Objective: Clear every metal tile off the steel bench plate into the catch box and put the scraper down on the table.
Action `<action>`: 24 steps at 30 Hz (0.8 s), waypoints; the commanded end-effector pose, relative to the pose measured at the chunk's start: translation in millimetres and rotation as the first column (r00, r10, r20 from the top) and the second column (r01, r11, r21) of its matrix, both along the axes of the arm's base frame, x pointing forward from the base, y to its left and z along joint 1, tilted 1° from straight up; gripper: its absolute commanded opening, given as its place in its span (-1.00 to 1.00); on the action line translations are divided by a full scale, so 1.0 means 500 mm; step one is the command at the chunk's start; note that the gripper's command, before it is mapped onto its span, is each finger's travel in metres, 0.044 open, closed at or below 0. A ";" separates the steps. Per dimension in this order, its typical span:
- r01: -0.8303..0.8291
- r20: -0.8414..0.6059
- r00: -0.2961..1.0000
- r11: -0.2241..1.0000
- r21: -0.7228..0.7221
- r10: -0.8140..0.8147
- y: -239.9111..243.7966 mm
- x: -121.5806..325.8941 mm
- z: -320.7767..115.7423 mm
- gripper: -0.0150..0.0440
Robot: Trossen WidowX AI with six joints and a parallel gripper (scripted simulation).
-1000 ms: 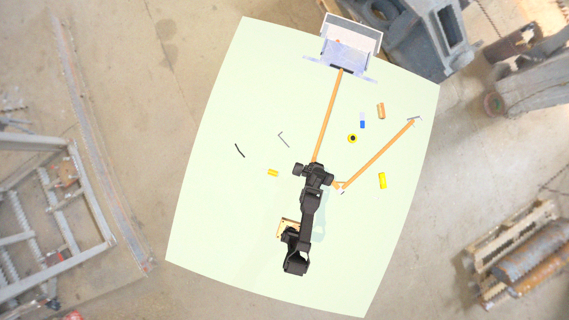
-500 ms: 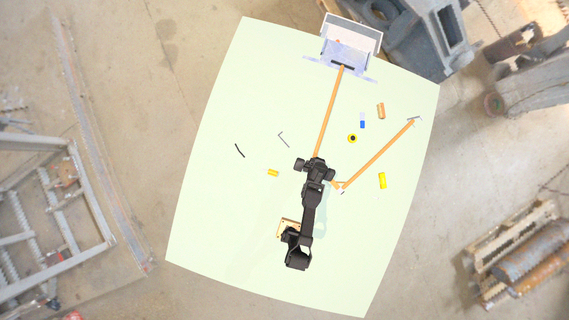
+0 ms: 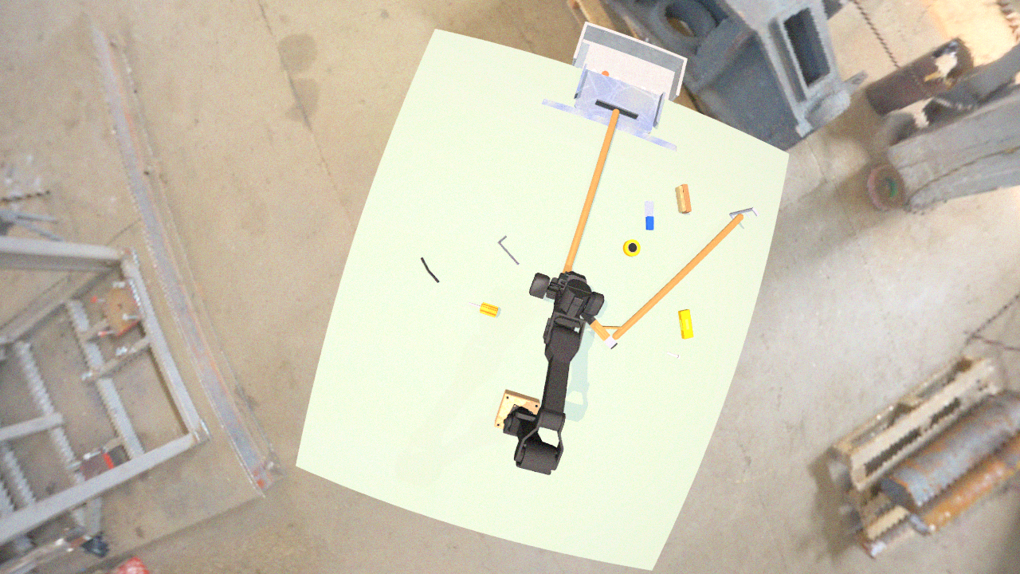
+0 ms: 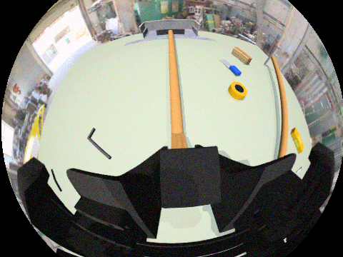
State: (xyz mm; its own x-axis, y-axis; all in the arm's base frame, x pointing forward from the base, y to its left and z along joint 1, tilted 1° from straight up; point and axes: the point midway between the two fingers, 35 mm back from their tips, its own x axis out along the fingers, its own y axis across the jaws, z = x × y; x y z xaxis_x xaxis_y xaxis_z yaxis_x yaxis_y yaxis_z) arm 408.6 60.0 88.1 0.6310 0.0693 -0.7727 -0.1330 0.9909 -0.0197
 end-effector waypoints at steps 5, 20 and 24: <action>-0.002 0.014 1.000 1.000 0.003 0.002 0.004 0.025 0.011 -0.49; -0.002 0.016 1.000 1.000 0.003 0.002 0.012 0.074 0.019 -0.49; -0.002 0.017 1.000 1.000 0.004 0.002 0.014 0.086 0.021 -0.49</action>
State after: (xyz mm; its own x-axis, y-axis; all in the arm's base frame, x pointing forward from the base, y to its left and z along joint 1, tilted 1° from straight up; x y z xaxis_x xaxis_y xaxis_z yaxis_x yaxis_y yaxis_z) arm 445.0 65.5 92.2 0.6310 0.0690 -0.7727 -0.1325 0.9910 -0.0197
